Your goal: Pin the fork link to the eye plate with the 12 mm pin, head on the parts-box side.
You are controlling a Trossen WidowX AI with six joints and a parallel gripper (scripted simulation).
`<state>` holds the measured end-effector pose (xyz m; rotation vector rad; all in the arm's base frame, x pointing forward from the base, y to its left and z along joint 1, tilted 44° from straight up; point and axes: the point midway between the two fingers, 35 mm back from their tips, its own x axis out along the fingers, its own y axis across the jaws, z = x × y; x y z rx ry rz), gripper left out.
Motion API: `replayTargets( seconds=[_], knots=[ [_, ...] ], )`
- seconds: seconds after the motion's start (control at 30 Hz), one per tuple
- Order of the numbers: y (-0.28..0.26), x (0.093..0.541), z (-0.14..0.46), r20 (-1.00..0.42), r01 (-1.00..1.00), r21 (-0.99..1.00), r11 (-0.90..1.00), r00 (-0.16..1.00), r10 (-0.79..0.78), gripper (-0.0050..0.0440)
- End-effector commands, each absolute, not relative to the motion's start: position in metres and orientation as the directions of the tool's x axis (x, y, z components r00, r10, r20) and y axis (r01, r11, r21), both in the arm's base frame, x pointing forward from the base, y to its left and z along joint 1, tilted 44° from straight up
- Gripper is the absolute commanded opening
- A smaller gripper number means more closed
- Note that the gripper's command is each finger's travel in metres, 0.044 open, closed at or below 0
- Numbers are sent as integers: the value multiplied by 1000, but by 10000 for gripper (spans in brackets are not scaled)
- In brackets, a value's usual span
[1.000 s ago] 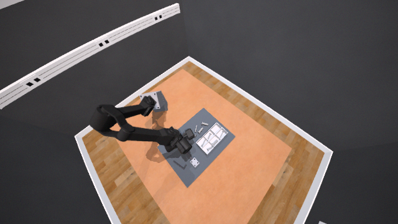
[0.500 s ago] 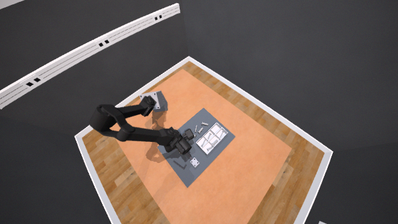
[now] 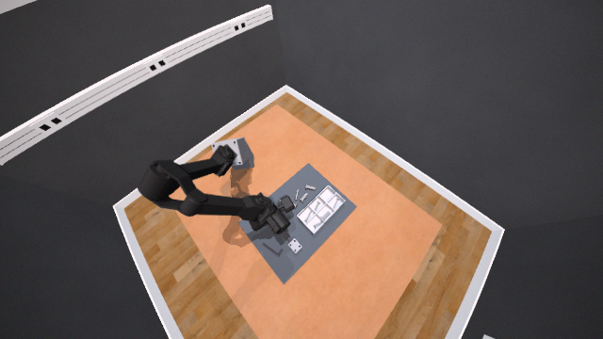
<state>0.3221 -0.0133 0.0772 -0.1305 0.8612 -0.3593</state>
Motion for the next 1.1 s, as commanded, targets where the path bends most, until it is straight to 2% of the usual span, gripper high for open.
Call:
replayTargets(
  seconds=[0.0, 1.07],
  knots=[
    [-16, 324, 74, -718, 254, -257, 932, 596, -361, 250],
    [-26, 343, 55, -714, 257, -257, 932, 599, -362, 250]
  ],
)
